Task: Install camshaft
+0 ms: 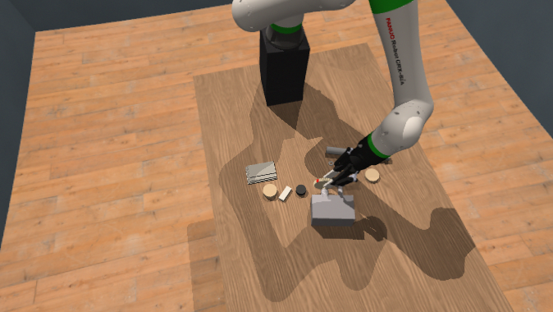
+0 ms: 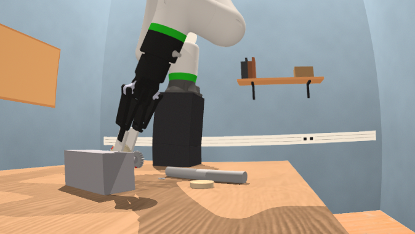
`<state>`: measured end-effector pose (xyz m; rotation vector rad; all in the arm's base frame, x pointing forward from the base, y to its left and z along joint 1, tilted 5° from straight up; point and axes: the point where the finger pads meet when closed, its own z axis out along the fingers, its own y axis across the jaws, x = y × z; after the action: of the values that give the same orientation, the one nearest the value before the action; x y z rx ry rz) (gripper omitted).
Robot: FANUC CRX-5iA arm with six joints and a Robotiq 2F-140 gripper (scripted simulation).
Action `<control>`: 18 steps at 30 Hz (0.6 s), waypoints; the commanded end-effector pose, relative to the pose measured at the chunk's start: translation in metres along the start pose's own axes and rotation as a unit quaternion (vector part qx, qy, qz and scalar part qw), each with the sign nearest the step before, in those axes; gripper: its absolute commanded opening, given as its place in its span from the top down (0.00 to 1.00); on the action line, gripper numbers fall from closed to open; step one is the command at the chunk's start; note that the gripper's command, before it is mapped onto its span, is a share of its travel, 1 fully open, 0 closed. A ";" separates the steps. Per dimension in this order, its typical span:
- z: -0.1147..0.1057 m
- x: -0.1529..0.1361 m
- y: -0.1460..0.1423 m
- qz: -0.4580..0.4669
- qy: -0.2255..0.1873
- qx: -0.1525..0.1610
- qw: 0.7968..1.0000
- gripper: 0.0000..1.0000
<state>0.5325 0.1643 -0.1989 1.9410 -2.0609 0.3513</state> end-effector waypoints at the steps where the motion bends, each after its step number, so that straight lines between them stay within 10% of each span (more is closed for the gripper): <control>1: -0.001 0.000 -0.001 0.000 0.000 0.001 1.000 0.73; 18: -0.001 0.000 -0.006 0.000 0.000 0.001 1.000 0.73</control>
<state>0.5362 0.1640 -0.1990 1.9410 -2.0610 0.3513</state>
